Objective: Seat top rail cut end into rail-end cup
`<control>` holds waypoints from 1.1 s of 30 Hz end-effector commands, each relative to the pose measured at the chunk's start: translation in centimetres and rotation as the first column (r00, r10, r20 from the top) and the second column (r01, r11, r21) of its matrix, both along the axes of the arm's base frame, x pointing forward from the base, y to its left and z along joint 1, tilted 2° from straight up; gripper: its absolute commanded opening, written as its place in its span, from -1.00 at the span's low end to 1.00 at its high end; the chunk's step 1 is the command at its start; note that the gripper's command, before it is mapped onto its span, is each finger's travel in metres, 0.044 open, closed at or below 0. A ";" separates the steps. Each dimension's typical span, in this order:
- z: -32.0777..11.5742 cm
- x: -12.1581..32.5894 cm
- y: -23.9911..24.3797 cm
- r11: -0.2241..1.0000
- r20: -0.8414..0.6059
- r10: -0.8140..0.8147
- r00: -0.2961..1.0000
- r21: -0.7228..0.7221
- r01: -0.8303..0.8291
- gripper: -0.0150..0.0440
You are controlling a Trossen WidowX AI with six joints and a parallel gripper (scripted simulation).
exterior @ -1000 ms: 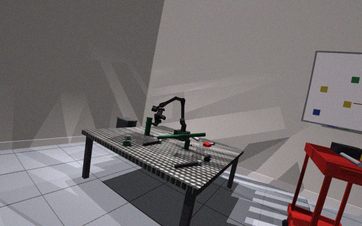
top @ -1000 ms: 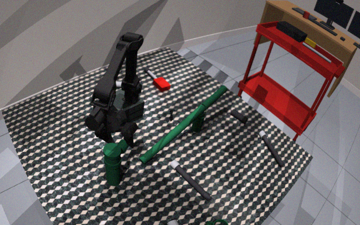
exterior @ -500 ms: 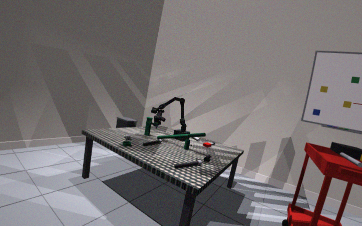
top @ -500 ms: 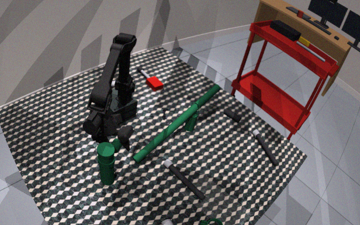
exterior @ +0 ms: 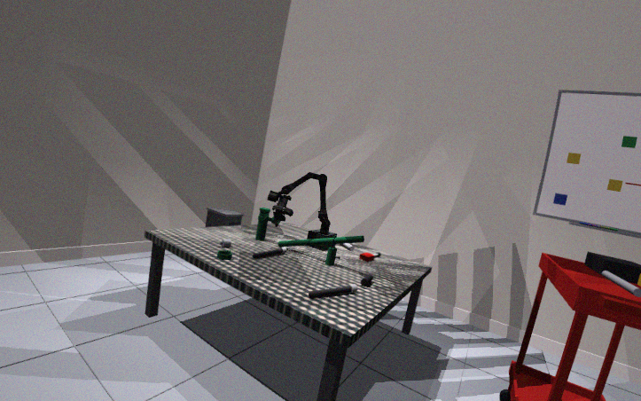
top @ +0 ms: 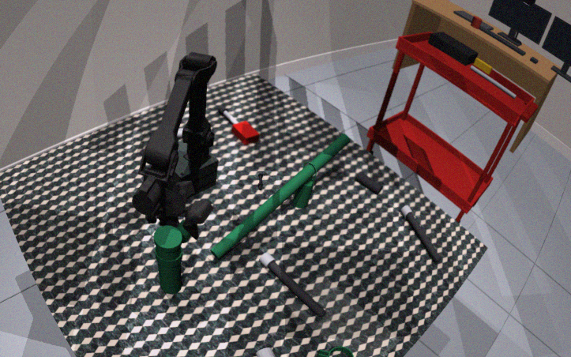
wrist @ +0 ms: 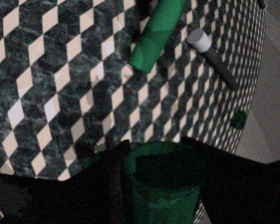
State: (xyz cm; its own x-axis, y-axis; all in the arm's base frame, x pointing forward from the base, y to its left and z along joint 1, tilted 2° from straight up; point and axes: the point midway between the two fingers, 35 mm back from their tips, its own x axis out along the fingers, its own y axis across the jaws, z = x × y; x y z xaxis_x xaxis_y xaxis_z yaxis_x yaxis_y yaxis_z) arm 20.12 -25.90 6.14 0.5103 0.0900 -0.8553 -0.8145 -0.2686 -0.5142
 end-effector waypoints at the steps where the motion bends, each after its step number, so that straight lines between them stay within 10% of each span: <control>1: -0.1 0.0 0.1 1.000 -0.001 -0.011 1.000 0.004 0.011 -0.31; 33: 0.0 2.5 0.4 0.963 0.012 -0.268 0.963 0.017 0.268 -0.49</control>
State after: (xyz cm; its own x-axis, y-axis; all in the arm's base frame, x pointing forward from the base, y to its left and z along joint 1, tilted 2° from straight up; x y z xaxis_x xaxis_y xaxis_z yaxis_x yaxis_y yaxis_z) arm 22.36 -25.56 6.22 0.5318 -0.0252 -0.8465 -0.8463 -0.0541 -0.5300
